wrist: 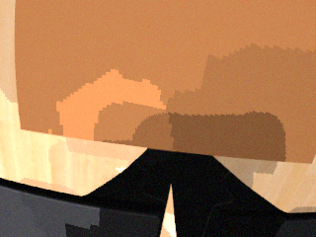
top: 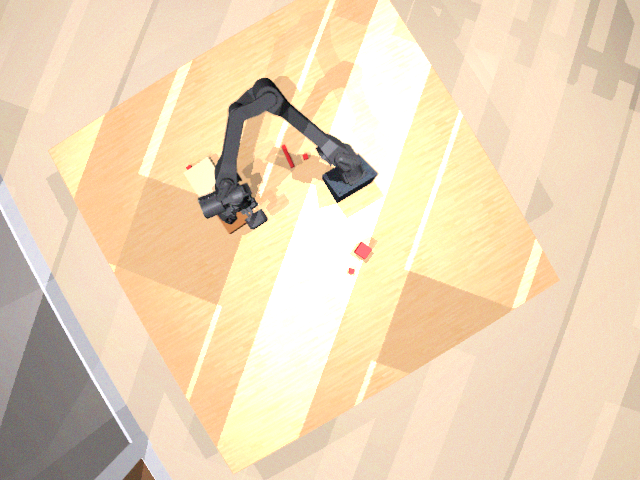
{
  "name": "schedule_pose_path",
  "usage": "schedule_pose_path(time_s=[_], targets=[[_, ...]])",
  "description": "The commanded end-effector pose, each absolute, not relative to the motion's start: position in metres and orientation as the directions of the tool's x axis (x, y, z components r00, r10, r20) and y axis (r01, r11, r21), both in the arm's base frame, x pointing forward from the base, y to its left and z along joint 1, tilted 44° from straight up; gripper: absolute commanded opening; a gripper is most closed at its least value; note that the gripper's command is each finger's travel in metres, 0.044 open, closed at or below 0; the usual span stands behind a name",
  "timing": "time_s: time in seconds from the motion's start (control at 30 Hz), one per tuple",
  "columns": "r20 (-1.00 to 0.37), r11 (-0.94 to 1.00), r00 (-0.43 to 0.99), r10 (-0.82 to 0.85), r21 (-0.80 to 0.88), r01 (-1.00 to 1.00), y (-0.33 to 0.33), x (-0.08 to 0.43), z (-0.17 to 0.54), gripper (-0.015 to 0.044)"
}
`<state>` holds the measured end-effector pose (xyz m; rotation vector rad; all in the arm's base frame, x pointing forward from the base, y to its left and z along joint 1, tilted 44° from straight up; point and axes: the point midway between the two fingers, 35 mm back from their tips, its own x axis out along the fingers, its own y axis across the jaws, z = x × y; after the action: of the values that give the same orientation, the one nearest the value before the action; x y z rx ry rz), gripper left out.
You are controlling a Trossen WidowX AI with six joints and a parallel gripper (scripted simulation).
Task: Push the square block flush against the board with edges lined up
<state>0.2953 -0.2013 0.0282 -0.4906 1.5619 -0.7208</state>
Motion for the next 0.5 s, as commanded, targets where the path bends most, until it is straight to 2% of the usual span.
schedule_pose_path(time_s=[0.0,0.47], targets=[[-0.719,0.710,-0.123,-0.684,-0.695,0.108,-0.202,0.302,0.028,0.0000],[-0.719,0.711,-0.123,-0.684,-0.695,0.109,-0.204,0.313,0.027,0.0000]])
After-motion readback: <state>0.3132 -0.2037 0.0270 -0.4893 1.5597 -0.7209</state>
